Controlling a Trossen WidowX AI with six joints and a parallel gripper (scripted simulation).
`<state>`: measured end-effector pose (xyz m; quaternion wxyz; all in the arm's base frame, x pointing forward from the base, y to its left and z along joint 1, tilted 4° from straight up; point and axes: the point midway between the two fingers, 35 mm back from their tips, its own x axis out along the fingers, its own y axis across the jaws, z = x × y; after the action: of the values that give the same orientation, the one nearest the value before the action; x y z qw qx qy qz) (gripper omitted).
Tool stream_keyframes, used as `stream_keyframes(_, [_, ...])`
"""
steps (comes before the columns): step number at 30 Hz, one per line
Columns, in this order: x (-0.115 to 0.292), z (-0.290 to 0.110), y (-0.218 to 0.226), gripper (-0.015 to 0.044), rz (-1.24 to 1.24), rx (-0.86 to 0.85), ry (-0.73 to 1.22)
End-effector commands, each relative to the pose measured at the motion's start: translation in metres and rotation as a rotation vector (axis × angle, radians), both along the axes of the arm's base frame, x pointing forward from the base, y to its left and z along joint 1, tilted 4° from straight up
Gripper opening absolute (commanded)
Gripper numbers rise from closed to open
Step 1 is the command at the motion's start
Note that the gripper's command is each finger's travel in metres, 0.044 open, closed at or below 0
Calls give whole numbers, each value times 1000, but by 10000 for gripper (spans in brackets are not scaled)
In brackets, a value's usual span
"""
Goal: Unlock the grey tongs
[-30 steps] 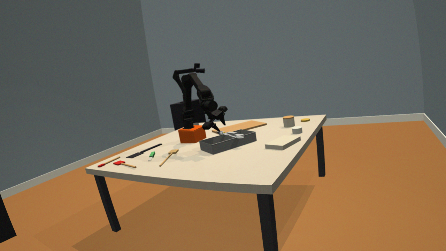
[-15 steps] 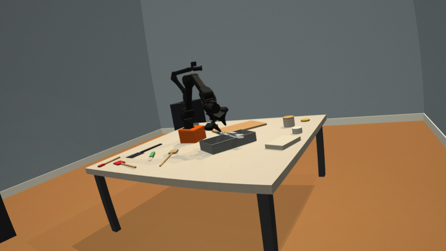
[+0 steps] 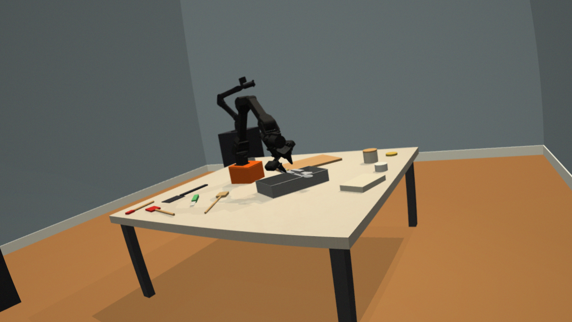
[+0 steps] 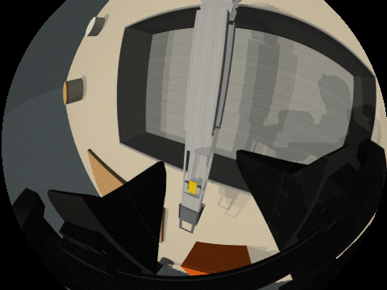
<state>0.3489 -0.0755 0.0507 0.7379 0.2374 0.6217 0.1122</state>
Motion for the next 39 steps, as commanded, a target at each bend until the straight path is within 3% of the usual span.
stream_keyframes(1, [0,-7,5,260,-3,10,8])
stream_keyframes(34, [8,-51,30,260,-3,14,8])
stream_keyframes(39, [10,-47,27,129,1,5,0])
